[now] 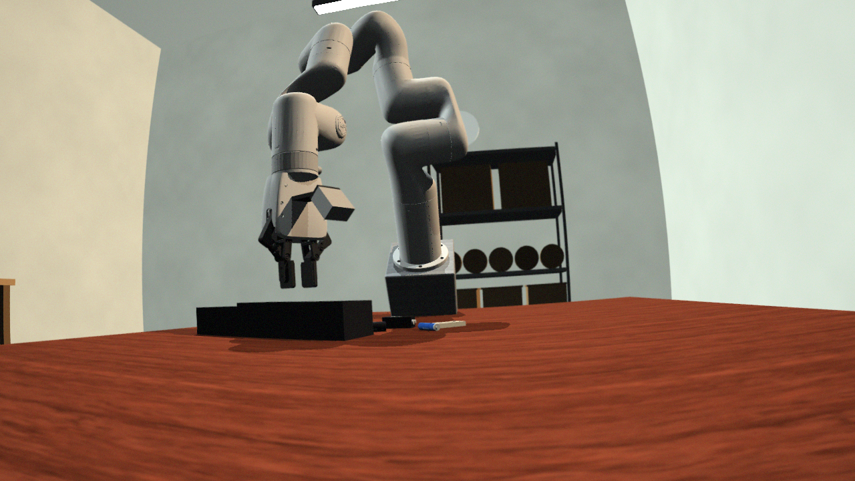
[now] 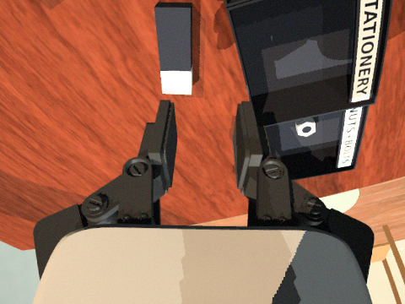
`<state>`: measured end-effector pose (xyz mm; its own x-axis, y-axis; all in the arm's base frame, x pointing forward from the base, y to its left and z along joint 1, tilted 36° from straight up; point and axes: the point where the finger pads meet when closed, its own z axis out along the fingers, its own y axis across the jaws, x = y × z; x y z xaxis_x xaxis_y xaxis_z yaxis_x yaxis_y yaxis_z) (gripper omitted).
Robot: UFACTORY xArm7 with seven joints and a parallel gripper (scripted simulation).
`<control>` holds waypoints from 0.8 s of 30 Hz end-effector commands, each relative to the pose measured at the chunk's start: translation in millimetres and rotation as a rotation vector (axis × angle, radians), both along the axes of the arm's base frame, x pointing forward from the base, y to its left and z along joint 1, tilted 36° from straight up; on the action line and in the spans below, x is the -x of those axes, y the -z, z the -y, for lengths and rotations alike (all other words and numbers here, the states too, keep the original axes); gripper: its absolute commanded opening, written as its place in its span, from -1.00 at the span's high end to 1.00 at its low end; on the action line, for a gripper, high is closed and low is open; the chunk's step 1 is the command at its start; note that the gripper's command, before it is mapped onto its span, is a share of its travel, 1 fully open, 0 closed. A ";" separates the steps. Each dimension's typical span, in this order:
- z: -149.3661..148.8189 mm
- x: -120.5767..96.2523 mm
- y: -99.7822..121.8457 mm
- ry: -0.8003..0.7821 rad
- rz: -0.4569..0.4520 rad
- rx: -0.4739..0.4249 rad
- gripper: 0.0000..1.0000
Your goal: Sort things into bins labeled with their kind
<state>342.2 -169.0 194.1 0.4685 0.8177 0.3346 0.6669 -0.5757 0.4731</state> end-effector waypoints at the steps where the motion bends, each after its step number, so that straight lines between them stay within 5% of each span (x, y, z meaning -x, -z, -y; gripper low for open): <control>1: -28.3 14.3 -0.1 0.030 0.010 0.014 0.23; 24: -26.8 13.9 -0.5 0.030 0.010 0.014 0.23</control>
